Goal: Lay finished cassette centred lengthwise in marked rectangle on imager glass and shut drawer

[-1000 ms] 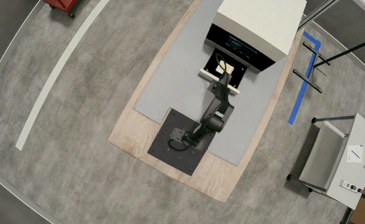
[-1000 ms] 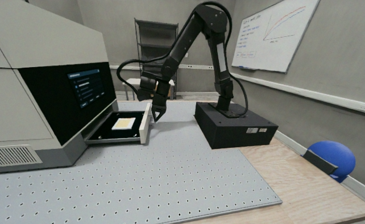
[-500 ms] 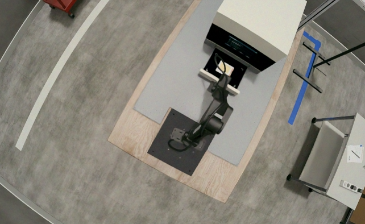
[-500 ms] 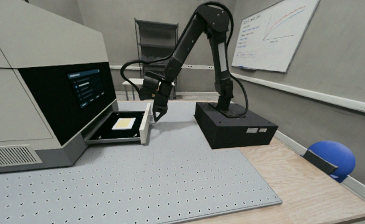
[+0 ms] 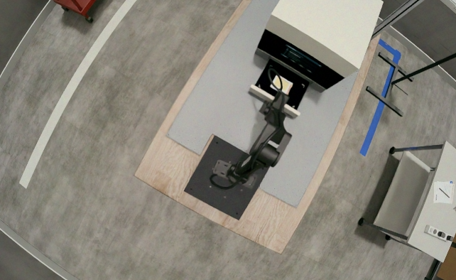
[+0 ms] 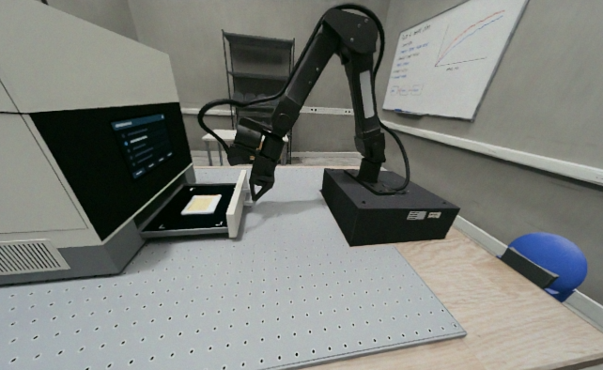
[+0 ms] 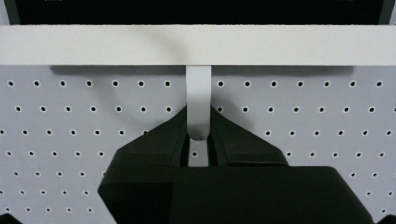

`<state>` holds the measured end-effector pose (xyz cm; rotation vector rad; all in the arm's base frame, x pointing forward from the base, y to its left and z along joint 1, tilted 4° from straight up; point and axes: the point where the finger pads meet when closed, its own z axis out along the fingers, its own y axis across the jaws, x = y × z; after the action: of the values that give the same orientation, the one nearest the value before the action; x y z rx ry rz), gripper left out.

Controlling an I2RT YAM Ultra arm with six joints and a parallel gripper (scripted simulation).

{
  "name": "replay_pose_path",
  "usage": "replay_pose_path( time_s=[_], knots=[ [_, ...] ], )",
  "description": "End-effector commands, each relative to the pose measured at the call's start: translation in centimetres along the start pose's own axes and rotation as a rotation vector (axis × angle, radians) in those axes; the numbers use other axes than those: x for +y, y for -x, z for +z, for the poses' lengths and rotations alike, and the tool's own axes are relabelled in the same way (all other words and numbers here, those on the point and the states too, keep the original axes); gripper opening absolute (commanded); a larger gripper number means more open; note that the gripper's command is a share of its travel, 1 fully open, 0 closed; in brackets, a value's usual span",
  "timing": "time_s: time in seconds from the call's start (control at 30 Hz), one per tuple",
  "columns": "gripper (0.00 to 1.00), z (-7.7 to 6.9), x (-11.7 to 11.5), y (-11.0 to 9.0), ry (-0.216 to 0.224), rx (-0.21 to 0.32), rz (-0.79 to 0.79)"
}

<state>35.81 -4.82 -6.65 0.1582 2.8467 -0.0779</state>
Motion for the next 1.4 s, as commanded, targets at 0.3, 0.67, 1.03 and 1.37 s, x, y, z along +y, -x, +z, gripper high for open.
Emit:
replay_pose_path(
  time_s=[0.3,0.67,1.03,1.37],
  knots=[
    [0.00,0.7,-0.4,4.2,-0.003,-0.086,0.003],
    [0.00,1.1,-0.4,5.4,-0.003,-0.086,0.003],
    [0.00,1.2,-0.4,5.7,-0.003,-0.086,0.004],
    [0.00,1.2,-0.4,5.7,-0.003,-0.086,0.004]
  ],
)
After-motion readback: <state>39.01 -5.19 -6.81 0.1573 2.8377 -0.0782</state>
